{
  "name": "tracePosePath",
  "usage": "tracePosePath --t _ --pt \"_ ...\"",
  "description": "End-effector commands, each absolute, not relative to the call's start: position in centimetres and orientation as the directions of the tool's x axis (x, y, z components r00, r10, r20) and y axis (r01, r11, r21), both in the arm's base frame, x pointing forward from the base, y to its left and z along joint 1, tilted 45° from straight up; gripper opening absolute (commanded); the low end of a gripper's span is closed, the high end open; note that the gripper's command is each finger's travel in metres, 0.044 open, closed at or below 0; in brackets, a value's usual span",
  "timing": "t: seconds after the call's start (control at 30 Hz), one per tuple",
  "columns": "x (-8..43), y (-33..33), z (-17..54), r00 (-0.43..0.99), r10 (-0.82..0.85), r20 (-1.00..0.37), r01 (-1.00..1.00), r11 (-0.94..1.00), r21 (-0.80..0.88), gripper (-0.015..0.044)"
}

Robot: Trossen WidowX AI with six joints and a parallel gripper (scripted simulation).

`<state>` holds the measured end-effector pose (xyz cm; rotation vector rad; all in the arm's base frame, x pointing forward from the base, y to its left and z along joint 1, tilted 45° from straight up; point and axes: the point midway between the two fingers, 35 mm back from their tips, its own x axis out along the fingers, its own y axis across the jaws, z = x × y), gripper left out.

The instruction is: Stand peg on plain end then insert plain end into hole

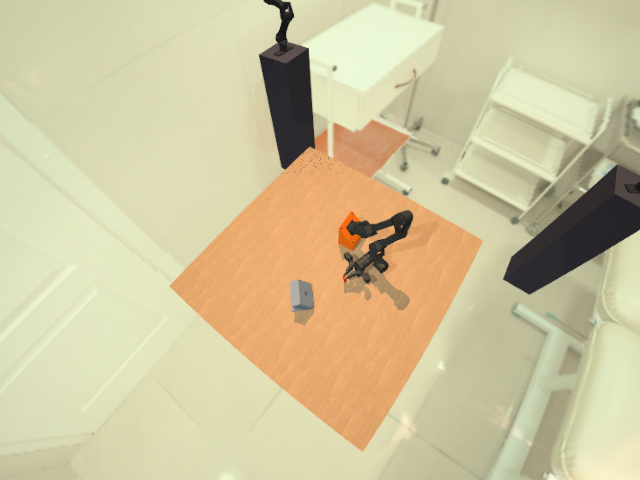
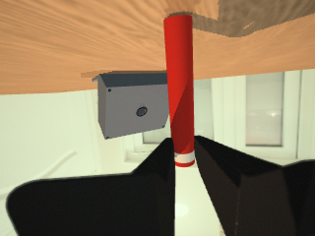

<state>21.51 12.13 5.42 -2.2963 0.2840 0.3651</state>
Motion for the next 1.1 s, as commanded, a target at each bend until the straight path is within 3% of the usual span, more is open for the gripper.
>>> tracePosePath --t 0.0,0.77,0.9,1.07 --pt "21.38 12.26 5.35 0.934 -0.089 -0.347 -0.313 -0.673 -0.67 0.0049" --pt "20.92 12.4 5.36 0.937 -0.116 -0.33 -0.32 -0.665 -0.675 0.0049" --pt "21.01 12.27 5.43 0.937 -0.119 -0.328 -0.321 -0.664 -0.676 0.013" --pt "21.01 12.27 5.43 0.937 -0.119 -0.328 -0.321 -0.664 -0.676 0.013"
